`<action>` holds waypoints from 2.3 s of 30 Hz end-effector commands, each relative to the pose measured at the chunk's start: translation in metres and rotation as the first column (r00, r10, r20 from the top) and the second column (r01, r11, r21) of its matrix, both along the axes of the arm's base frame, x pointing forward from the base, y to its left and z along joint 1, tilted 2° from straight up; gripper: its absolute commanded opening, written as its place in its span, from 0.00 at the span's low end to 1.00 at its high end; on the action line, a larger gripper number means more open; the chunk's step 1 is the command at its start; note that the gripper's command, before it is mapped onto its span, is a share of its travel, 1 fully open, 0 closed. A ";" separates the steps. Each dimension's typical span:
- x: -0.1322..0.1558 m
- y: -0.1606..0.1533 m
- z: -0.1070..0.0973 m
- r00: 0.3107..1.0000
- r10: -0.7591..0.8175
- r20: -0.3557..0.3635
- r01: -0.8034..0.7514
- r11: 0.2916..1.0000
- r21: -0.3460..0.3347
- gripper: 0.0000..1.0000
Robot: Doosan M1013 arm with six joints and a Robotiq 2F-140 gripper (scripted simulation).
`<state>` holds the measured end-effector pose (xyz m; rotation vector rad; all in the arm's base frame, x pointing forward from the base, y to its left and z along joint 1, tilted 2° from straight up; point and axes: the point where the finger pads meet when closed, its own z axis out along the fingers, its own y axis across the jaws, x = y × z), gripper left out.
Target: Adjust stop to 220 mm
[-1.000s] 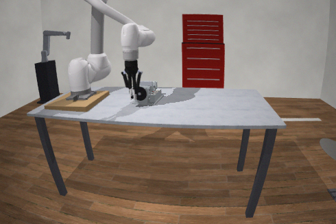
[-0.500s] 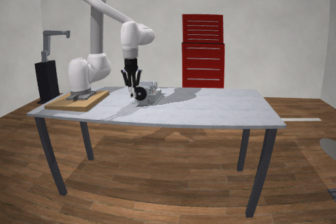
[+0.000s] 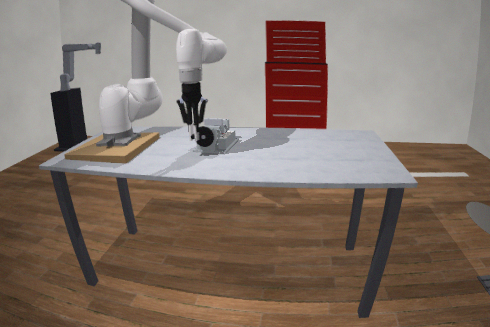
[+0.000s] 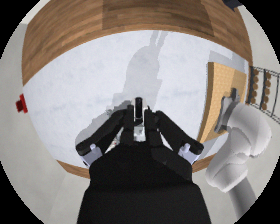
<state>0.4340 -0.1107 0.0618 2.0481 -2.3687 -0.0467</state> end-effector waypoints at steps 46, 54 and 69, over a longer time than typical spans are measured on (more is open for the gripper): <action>0.006 -0.001 0.009 1.000 0.000 0.001 0.000 1.000 0.000 0.04; 0.006 -0.001 0.009 1.000 0.000 0.001 0.000 1.000 0.000 0.04; 0.006 -0.001 0.009 1.000 0.000 0.001 0.000 1.000 0.000 0.04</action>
